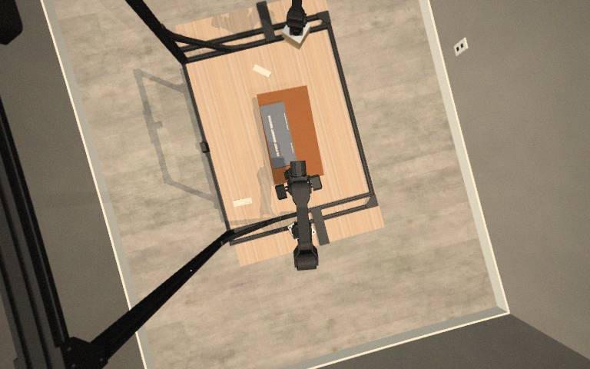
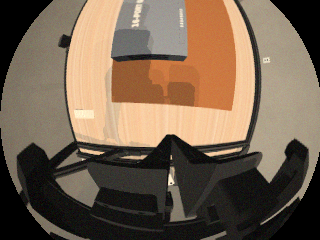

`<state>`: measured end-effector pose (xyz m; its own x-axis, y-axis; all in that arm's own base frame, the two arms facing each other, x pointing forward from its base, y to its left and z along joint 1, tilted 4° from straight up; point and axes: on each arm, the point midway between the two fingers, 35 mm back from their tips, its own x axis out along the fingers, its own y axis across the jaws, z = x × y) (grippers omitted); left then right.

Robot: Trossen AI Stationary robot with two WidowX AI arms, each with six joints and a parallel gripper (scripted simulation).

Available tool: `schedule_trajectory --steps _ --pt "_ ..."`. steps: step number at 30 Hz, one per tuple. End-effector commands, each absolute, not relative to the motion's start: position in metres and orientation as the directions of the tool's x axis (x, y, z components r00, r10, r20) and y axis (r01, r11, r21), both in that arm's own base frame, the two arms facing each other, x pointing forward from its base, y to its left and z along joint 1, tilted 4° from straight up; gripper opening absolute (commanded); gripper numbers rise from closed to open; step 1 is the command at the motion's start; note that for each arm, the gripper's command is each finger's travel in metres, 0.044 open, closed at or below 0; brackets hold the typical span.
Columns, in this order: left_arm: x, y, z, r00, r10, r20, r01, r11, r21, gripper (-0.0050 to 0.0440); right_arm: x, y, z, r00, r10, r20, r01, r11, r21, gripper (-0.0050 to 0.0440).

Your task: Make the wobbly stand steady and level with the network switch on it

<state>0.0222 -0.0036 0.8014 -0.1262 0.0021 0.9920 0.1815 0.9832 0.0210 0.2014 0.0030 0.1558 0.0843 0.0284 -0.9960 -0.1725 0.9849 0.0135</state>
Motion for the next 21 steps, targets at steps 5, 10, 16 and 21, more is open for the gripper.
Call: schedule_trajectory --steps 5,10,16,21 --pt "0.018 -0.0076 0.8035 -0.128 0.054 0.99 0.39 0.921 0.0 0.0 0.2014 0.003 0.1558 0.084 0.028 -0.996 -0.173 0.985 0.013 0.0" --pt "0.0197 -0.0072 0.8027 -0.129 0.032 0.991 0.364 0.931 0.017 0.0 0.2014 0.003 0.1558 0.084 0.028 -0.996 -0.173 0.985 0.013 0.0" --pt "0.0184 -0.0076 0.8033 -0.128 0.049 0.991 0.384 0.924 0.004 0.0 0.2014 0.003 0.1558 0.084 0.028 -0.996 -0.173 0.985 0.013 0.0" --pt "0.018 -0.0076 0.8035 -0.128 0.054 0.99 0.39 0.921 0.0 0.0 0.2014 0.003 0.1558 0.084 0.028 -0.996 -0.173 0.985 0.013 0.0"
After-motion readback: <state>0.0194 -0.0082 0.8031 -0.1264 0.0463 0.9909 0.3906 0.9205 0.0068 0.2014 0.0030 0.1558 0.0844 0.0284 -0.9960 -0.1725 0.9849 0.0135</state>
